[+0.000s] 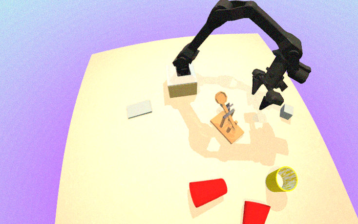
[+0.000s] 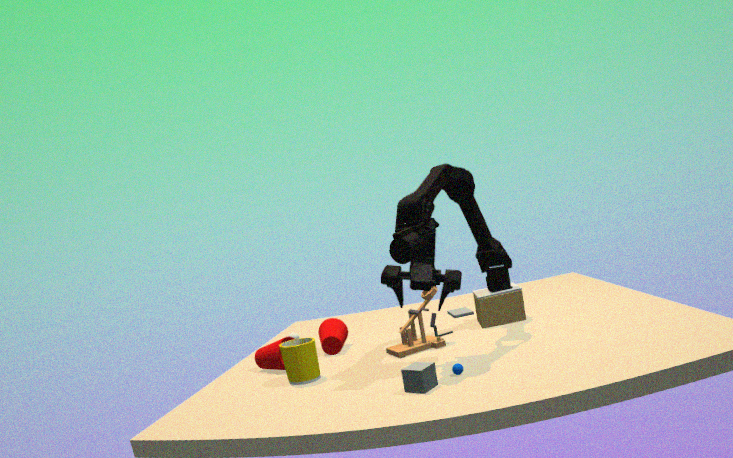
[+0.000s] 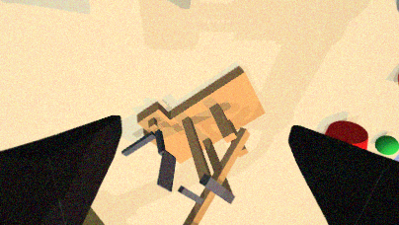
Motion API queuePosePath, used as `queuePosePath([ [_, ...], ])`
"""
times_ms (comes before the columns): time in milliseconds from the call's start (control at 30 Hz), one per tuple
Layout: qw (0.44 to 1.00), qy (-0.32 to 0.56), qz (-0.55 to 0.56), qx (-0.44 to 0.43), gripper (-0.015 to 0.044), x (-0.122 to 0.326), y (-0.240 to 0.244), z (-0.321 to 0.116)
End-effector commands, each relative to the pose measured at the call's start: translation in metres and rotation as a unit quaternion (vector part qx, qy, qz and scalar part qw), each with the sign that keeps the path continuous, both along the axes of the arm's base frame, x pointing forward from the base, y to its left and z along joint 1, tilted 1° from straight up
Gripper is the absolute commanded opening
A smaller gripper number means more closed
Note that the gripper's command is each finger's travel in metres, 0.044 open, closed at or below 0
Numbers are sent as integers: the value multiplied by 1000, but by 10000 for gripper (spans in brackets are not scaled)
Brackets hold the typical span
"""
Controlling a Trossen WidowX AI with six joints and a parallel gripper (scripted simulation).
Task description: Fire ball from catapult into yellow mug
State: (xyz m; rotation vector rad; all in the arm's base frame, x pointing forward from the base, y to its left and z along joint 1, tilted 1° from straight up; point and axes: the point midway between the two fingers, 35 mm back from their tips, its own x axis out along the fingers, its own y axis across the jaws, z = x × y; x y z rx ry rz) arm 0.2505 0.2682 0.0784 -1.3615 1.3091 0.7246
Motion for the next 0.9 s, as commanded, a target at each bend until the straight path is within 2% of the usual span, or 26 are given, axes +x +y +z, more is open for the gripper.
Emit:
queuePosePath([
  [0, 998, -15, -40, 41, 440, 19, 6, 8],
  [433, 970, -63, -166, 168, 440, 87, 14, 39],
  [867, 895, -118, -288, 321, 440, 177, 6, 91],
])
